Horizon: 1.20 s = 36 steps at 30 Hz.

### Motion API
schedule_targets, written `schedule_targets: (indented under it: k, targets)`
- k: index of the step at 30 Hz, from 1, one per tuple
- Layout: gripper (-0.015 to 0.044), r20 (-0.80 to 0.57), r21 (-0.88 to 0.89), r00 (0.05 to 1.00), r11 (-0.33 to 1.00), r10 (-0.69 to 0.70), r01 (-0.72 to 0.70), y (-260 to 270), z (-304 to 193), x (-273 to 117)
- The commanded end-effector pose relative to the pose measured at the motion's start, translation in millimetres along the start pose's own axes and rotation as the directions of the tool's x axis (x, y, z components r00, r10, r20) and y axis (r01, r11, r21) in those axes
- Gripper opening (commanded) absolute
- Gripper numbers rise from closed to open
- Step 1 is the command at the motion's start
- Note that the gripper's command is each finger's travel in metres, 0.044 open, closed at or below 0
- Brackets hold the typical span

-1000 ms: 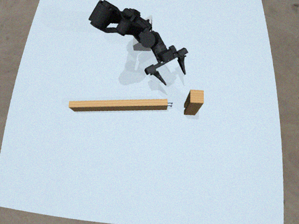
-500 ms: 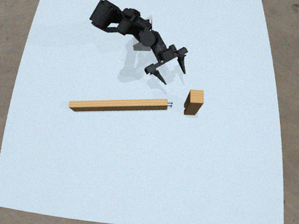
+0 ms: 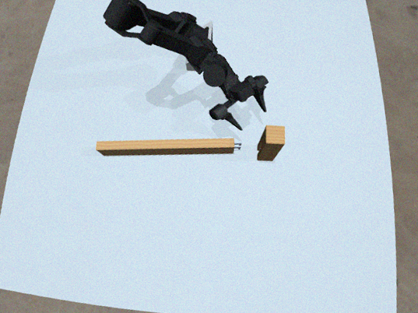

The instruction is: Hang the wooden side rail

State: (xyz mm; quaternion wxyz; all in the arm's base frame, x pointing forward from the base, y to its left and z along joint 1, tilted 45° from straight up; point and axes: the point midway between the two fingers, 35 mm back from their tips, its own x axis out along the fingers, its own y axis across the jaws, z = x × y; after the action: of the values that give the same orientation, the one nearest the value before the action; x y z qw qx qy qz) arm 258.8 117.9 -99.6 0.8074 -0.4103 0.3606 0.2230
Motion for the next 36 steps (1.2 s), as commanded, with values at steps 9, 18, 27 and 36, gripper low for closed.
schedule_targets:
  k: [9, 18, 27, 36]
  targets:
    - [0.044, -0.195, -0.069, 0.951, 0.964, 0.241, -0.258, -59.3, 43.6, -37.2]
    - [0.044, -0.195, -0.069, 0.951, 0.964, 0.241, -0.258, -59.3, 43.6, -37.2]
    - [0.044, -0.195, -0.069, 0.951, 0.964, 0.241, -0.258, -59.3, 43.6, -37.2]
    - [0.044, -0.195, -0.069, 0.951, 0.964, 0.241, -0.258, -59.3, 43.6, -37.2]
